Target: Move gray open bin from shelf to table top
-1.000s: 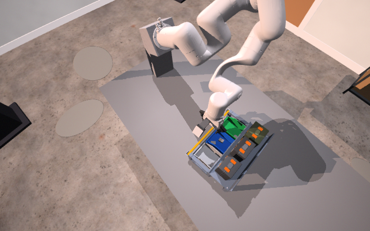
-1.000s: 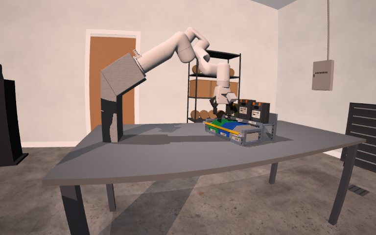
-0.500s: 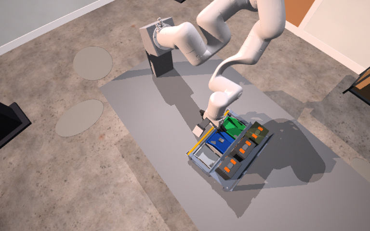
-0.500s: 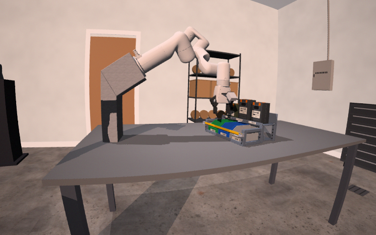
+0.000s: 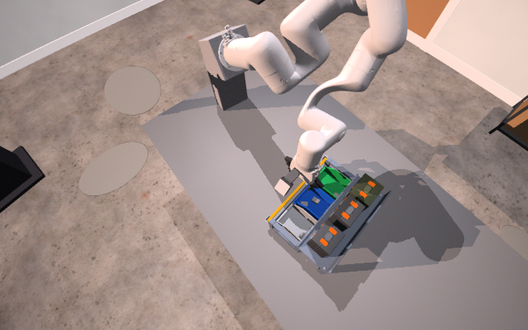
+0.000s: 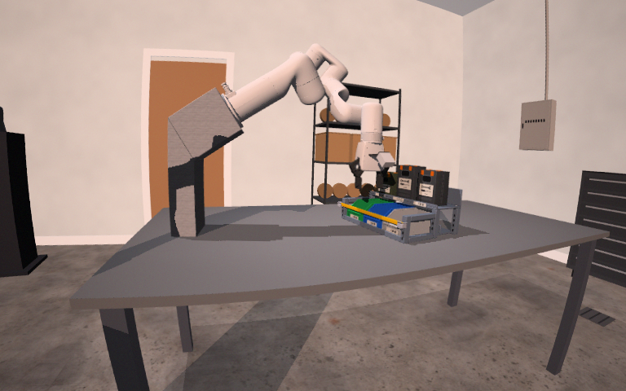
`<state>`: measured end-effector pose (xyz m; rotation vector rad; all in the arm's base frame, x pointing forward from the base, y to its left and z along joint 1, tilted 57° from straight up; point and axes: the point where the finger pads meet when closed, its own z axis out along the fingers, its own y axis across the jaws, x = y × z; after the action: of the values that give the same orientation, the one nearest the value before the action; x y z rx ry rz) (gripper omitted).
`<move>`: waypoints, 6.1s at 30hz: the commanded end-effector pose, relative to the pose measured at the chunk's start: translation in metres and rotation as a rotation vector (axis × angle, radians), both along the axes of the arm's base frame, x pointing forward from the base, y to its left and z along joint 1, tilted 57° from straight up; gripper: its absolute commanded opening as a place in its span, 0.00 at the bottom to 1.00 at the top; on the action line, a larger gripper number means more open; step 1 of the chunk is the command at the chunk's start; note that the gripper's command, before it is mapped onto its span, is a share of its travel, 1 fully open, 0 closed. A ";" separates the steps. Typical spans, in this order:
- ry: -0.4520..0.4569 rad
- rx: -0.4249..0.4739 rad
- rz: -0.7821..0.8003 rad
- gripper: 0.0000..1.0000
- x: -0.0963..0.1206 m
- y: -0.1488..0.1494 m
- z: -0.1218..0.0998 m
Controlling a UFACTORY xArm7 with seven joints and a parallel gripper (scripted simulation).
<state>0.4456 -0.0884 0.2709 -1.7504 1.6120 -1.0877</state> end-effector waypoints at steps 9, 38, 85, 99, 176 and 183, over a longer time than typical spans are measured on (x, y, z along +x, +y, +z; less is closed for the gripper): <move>-0.002 0.000 -0.001 1.00 -0.001 0.000 0.002; -0.002 0.000 -0.001 0.47 -0.001 0.000 0.002; -0.002 0.000 -0.001 0.47 0.061 -0.011 -0.039; -0.002 0.000 -0.001 0.47 0.056 -0.010 -0.036; -0.002 0.000 -0.001 0.47 0.066 -0.012 -0.043; -0.002 0.000 -0.001 0.47 0.066 -0.012 -0.043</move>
<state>0.5122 -0.0998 0.2273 -1.7503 1.6121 -1.0877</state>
